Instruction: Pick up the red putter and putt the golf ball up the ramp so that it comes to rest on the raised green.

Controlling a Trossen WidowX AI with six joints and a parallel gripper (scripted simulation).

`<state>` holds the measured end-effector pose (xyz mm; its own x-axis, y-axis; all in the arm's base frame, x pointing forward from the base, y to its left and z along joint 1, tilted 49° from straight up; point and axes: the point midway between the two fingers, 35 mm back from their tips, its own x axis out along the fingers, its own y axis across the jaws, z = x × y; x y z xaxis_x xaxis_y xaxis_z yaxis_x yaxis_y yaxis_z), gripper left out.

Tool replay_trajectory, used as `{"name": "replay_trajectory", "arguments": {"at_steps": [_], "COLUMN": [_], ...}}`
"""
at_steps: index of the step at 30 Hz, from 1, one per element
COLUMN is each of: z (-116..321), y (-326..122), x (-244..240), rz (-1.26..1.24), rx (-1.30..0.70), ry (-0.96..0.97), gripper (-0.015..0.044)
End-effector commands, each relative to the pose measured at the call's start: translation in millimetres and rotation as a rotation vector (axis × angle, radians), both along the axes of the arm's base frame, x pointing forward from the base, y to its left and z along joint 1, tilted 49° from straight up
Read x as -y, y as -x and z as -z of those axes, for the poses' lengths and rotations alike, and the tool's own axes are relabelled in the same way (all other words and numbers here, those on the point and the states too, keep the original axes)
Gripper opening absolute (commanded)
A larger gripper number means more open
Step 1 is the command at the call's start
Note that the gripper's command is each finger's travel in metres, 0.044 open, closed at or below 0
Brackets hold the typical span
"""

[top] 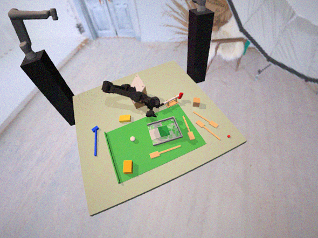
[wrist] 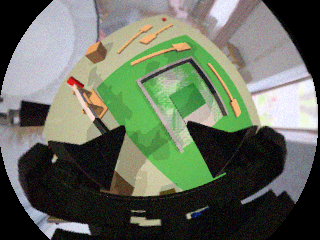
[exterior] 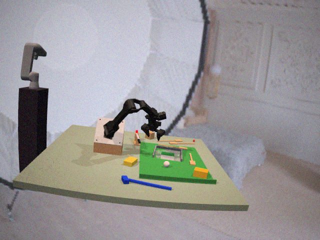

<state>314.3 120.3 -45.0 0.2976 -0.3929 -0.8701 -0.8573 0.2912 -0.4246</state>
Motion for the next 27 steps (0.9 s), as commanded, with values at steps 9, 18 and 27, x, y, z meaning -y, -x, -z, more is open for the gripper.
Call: {"name": "replay_trajectory", "arguments": {"at_steps": [9, 18, 27], "z": [63, 70, 85], "y": [102, 101, 97], "x": [-19, -12, 4], "rz": [-0.512, -0.512, -0.512], "rx": [-0.519, -0.519, -0.519], "ry": [0.287, 0.287, 0.288], "gripper": [0.0440, 0.0440, 0.0440]}}
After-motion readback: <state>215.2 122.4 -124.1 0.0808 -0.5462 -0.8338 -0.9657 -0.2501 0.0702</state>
